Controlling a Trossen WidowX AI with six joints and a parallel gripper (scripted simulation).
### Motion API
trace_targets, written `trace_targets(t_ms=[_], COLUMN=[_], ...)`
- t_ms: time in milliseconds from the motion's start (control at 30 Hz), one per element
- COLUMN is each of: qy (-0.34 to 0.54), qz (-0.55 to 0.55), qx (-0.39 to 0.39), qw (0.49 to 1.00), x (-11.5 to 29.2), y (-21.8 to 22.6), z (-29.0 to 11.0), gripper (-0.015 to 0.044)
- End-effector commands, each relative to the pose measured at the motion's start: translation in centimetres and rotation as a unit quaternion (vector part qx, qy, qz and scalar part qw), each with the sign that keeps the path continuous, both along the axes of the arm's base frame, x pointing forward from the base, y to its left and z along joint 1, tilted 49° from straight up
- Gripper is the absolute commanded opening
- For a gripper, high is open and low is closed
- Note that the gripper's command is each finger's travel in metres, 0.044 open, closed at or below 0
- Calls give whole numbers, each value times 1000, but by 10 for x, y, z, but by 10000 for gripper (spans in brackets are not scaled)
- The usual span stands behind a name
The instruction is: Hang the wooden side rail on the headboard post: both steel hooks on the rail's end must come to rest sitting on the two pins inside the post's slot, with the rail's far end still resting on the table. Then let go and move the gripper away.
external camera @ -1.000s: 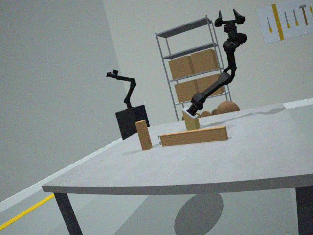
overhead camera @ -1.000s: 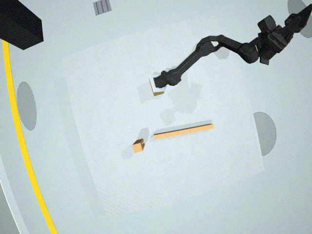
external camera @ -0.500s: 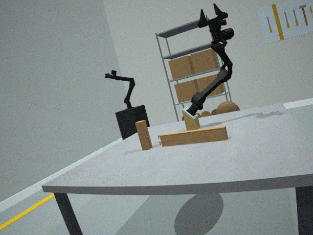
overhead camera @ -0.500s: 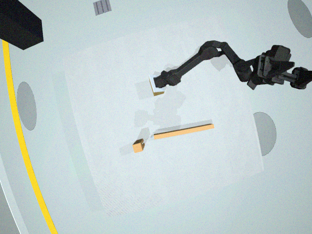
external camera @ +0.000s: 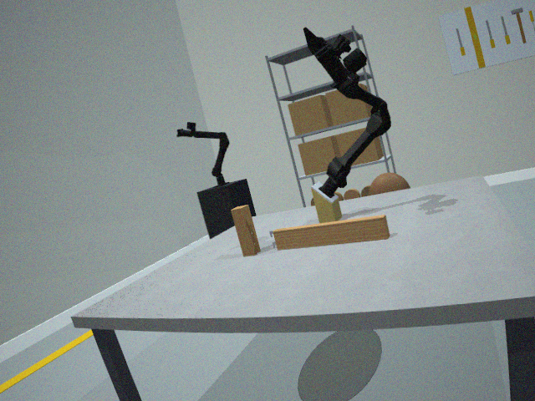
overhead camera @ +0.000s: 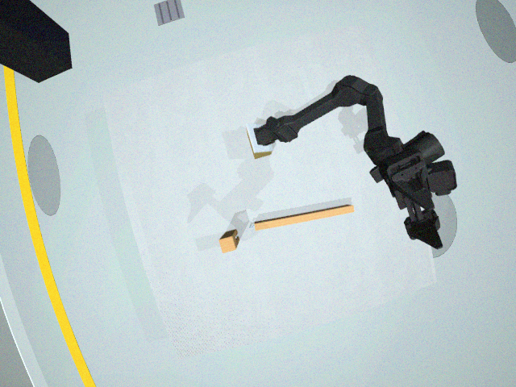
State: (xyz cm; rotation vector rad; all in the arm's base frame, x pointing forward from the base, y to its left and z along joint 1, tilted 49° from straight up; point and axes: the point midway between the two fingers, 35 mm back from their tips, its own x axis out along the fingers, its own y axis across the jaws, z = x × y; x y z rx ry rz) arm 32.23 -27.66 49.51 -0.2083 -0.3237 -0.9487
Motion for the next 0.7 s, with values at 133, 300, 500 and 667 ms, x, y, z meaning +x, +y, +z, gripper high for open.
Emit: trace_targets(t_ms=[133,300,500,667], qy=[254,349,466,568], qz=[26,60,97,149], qx=[-51,-71,-124,-188], qw=[966,933,871,788], x=[49,65,76,80], y=[-18,-21,-21,-16], z=[-102,-152,-211,-274], gripper=[440,440,440,440])
